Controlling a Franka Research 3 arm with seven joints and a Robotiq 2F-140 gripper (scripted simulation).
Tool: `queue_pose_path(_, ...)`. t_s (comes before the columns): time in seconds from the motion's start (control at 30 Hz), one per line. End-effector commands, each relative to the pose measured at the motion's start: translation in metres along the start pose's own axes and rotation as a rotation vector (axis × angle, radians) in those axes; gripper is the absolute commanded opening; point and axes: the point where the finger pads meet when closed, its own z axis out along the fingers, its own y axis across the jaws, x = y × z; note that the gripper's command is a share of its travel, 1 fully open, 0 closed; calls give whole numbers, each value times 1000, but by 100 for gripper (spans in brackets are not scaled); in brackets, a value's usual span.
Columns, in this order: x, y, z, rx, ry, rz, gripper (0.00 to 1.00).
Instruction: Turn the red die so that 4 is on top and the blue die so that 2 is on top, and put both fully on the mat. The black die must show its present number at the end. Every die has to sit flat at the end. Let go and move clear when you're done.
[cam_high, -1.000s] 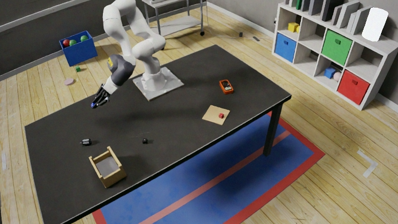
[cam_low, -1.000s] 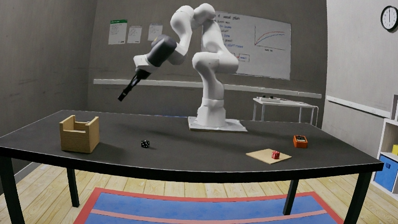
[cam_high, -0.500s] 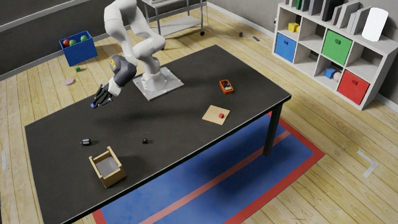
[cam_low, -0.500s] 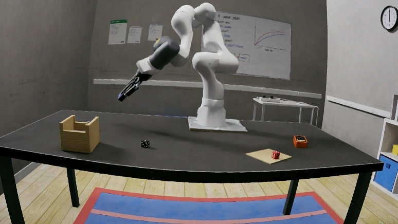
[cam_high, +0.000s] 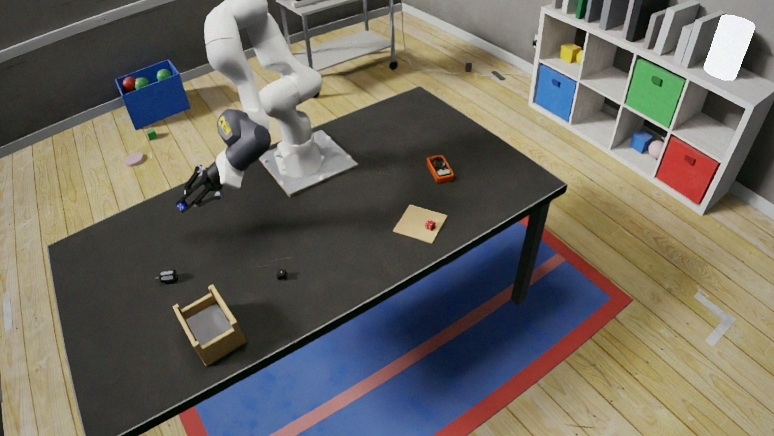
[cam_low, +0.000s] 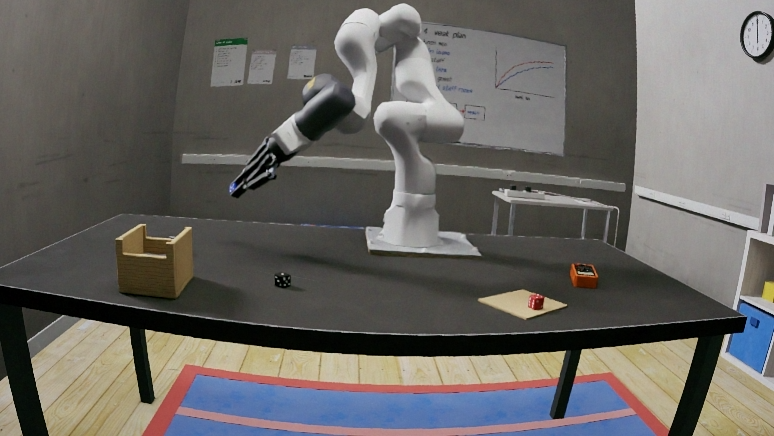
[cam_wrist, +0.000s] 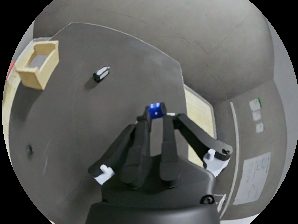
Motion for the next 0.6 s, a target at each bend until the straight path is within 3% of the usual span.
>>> queue_pose_path(0.0,1,-2,-1,4,13,-174,21)
queue_pose_path(0.57,1,-7,-2,-29,57,-477,21)
